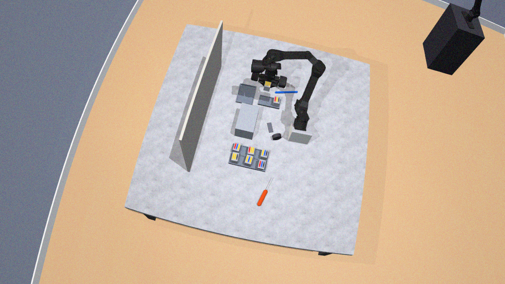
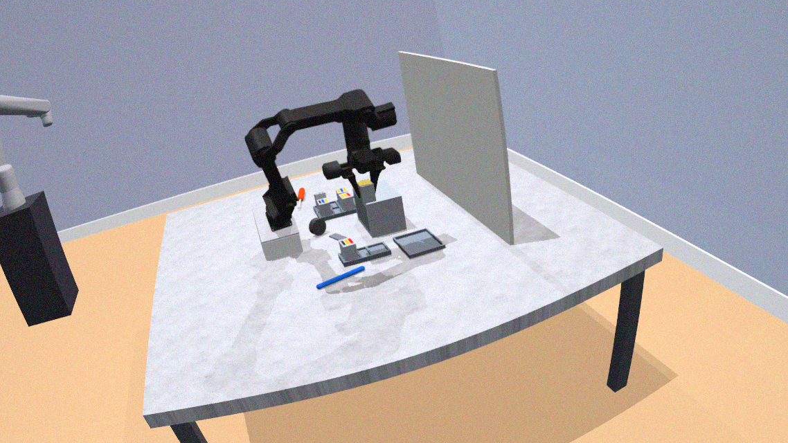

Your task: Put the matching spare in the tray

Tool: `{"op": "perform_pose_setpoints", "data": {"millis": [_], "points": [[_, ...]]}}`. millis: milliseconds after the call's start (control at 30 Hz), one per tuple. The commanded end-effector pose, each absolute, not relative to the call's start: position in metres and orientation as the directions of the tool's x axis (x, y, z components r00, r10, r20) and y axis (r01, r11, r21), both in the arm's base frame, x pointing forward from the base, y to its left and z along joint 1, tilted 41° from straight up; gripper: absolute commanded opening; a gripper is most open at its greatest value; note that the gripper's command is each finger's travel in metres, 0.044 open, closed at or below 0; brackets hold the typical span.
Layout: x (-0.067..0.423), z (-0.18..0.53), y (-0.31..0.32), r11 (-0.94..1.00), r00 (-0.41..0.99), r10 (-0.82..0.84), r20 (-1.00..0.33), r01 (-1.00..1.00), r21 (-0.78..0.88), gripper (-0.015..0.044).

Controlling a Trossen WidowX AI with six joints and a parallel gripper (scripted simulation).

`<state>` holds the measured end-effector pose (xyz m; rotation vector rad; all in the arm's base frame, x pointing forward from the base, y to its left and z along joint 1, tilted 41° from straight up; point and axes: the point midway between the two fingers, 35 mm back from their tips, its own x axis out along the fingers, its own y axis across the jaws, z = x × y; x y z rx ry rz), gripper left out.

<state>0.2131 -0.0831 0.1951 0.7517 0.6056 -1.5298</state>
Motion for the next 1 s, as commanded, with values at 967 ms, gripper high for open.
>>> {"op": "perform_pose_setpoints", "data": {"millis": [967], "points": [[0.319,0.215,-0.094,-0.101,-0.017,-0.650,-0.760,0.993,0.063,0.0000]]}}
